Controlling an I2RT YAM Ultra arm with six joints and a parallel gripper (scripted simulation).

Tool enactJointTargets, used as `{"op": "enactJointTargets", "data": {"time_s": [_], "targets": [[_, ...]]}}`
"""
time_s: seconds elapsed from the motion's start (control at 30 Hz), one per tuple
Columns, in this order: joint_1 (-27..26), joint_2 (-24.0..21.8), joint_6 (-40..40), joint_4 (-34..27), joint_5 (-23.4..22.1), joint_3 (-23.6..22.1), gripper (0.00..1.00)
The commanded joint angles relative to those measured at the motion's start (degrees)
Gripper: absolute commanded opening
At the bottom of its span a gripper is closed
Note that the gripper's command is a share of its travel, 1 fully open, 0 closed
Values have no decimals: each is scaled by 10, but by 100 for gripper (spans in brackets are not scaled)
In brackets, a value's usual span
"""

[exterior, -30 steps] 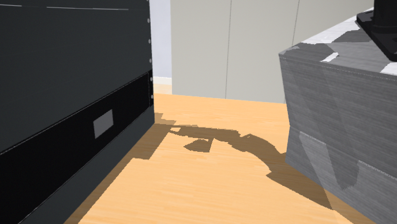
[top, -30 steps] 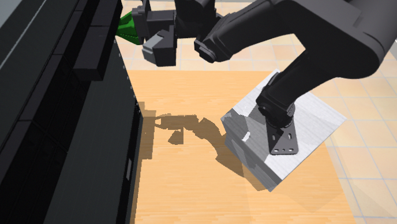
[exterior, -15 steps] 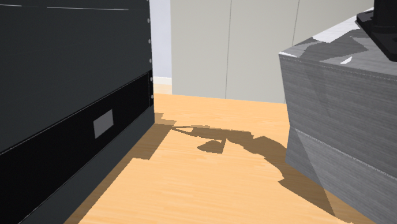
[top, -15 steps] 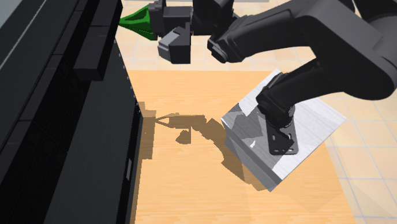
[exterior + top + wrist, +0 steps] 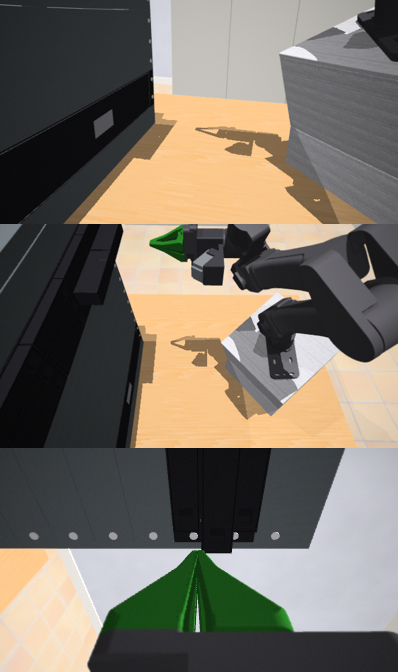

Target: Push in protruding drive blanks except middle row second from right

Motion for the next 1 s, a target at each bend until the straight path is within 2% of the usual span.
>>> {"op": "enactJointTargets", "data": {"time_s": [0.0,0.5,0.63,0.87,0.97], "targets": [[-13,0,36,40,-29,-10,0],[-16,6,50,71,-30,-12,0],[-38,-14,69,80,-51,-12,0],[-57,3,92,95,-67,-12,0],[-40,2,88,94,-56,14,0]]}}
